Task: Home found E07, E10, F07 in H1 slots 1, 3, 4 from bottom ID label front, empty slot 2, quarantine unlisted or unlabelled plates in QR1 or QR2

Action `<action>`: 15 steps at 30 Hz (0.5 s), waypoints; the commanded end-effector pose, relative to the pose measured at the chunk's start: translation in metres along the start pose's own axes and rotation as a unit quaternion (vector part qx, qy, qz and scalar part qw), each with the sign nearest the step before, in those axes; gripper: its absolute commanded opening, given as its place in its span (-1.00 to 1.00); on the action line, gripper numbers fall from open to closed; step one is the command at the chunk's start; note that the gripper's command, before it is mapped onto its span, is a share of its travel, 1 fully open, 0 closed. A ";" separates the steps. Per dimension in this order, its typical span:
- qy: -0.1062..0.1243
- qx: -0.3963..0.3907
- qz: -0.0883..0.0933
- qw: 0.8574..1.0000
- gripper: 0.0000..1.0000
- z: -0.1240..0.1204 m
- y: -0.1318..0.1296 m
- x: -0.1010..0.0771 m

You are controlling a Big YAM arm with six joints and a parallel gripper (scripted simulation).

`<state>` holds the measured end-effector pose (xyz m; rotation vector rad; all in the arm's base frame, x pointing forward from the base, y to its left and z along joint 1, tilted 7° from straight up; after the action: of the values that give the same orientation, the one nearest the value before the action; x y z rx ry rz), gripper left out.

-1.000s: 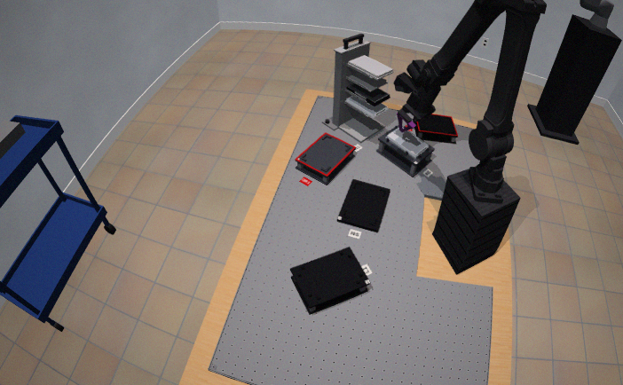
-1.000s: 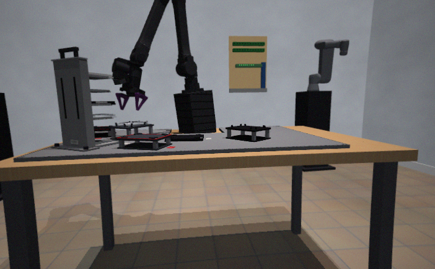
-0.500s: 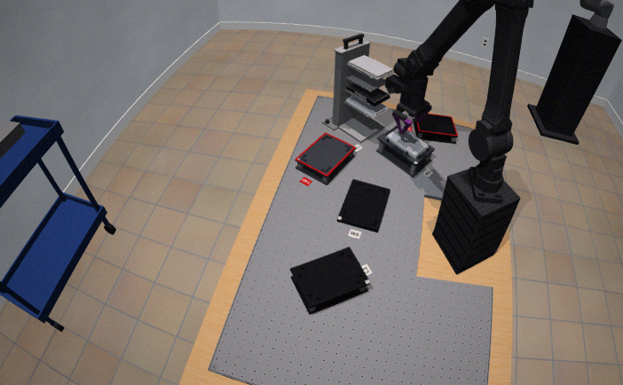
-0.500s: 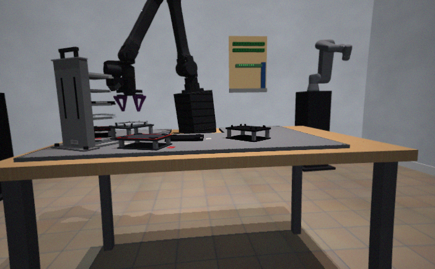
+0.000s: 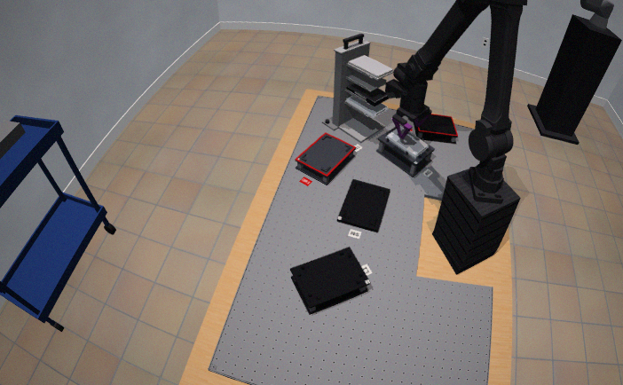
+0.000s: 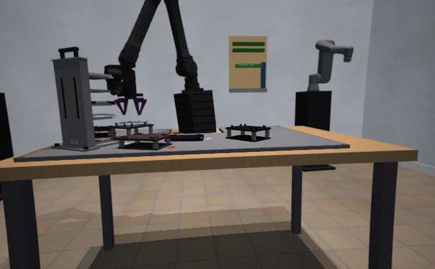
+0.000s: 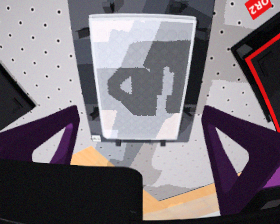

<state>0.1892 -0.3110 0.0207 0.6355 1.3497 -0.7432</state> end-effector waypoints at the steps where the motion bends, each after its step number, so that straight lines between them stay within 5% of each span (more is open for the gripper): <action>1: -0.007 0.008 -0.002 1.000 1.00 0.004 -0.002 0.005; 15: -0.005 0.008 -0.002 1.000 1.00 0.001 -0.002 0.022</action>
<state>0.1907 -0.3135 0.0037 0.6344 1.3479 -0.7439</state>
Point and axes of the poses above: the point where the finger pads meet when closed, its own x axis out along the fingers, its own y axis across the jaws, z = x × y, the point moved 8 cm from there along -x, back along the fingers, and after that the axes turned 14 degrees about x, right-handed, at the moved point
